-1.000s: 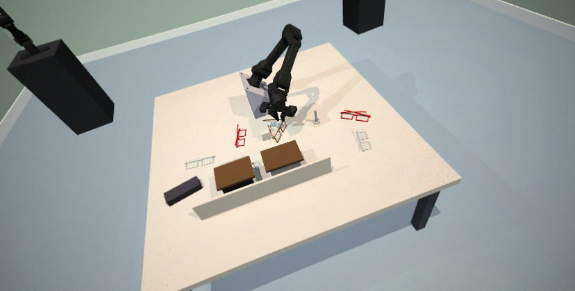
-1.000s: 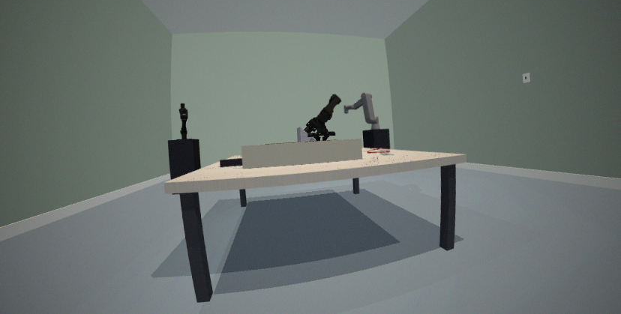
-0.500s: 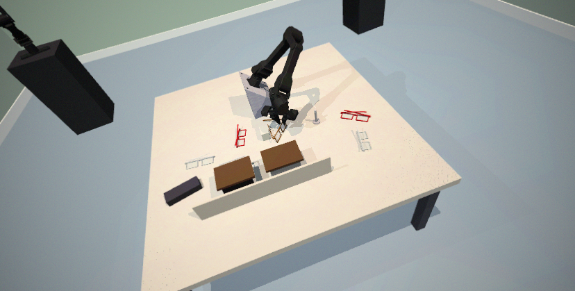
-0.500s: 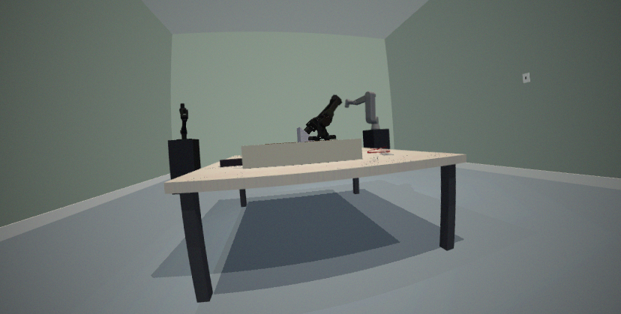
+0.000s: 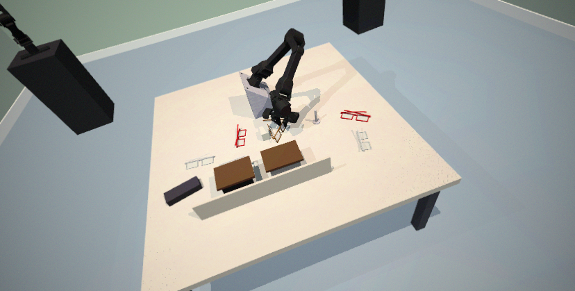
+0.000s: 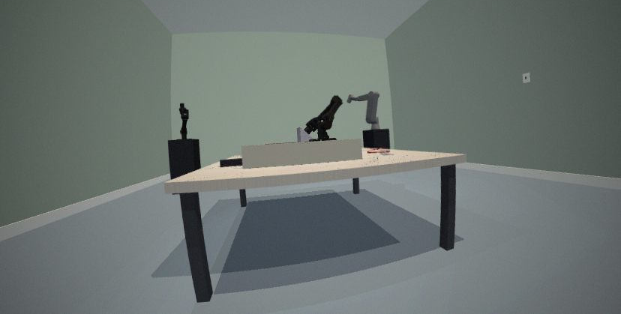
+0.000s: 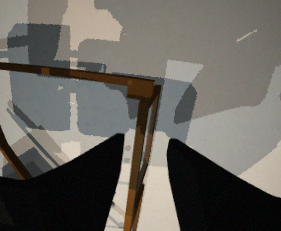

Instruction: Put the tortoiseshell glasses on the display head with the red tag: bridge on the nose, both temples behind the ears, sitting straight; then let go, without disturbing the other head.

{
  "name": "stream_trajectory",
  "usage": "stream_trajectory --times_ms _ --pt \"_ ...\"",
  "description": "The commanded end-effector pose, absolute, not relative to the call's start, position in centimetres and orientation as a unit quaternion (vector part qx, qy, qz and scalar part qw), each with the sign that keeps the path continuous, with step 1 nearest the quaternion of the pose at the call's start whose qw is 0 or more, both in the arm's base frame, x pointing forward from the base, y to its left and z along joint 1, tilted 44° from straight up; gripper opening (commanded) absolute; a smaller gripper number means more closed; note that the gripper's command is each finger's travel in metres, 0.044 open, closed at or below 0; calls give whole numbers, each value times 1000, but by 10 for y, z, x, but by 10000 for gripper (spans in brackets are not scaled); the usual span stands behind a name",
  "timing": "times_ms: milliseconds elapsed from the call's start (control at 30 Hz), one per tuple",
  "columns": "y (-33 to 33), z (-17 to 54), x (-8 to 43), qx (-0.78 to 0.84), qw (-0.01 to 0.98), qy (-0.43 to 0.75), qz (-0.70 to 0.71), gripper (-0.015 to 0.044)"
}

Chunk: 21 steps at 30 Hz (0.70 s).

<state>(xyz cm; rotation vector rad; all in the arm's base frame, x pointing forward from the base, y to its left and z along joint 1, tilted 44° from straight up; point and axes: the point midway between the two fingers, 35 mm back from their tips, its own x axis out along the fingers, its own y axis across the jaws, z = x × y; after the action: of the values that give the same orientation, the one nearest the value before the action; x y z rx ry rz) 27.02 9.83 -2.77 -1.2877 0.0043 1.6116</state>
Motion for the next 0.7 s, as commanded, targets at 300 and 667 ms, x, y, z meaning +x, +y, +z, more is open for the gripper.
stream_trajectory --times_ms 300,667 --pt "97 -33 264 -532 516 4 672 120" --pt "97 -31 267 -534 516 5 670 34"
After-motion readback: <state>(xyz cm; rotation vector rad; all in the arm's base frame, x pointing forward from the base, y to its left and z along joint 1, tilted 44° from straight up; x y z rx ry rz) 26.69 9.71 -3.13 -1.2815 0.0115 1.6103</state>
